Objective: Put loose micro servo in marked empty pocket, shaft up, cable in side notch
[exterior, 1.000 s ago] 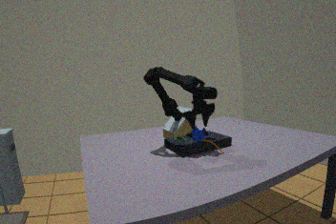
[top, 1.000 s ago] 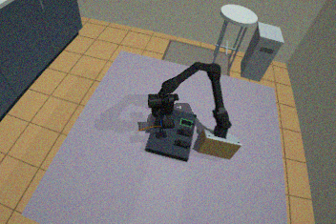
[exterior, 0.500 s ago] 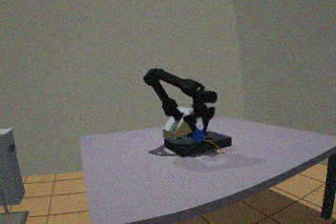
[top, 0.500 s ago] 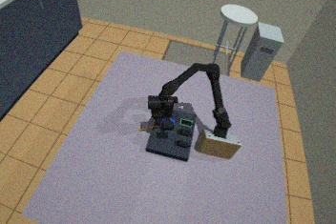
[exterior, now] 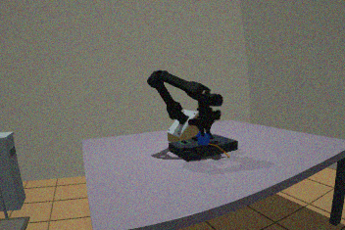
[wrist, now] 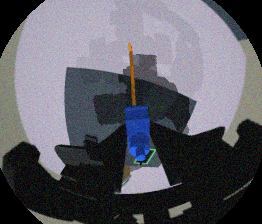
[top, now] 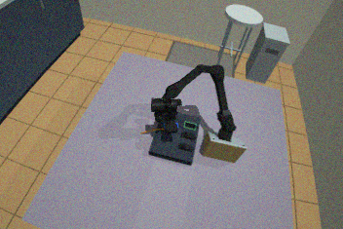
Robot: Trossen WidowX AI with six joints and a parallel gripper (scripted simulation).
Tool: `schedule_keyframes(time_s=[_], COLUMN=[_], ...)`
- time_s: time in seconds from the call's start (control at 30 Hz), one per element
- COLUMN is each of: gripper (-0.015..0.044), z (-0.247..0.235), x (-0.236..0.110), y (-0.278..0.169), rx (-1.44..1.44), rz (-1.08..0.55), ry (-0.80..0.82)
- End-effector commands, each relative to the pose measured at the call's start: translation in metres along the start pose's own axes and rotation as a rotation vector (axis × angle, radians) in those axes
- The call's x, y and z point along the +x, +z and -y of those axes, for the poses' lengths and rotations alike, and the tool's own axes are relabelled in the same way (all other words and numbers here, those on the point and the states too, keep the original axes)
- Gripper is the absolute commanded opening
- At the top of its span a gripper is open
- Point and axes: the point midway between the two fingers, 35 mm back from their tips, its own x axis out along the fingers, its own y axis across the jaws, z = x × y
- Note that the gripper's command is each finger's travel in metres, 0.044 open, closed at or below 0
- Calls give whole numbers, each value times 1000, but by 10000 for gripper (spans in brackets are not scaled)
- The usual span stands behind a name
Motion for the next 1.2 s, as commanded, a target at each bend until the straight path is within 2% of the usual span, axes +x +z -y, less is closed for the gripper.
schedule_keyframes(time_s=[0.0, 0.1, 0.3, 0.87, 1.17], gripper=[65, 0, 0, 0, 0], z=[0, 0, -1, 0, -17], x=[0, -5, -29, -30, -30], y=[0, 1, -6, -10, -22], rx=[-3, -3, -4, -4, -5], rz=[1, 2, 1, 1, 1], ry=[-2, -2, -1, -1, 0])
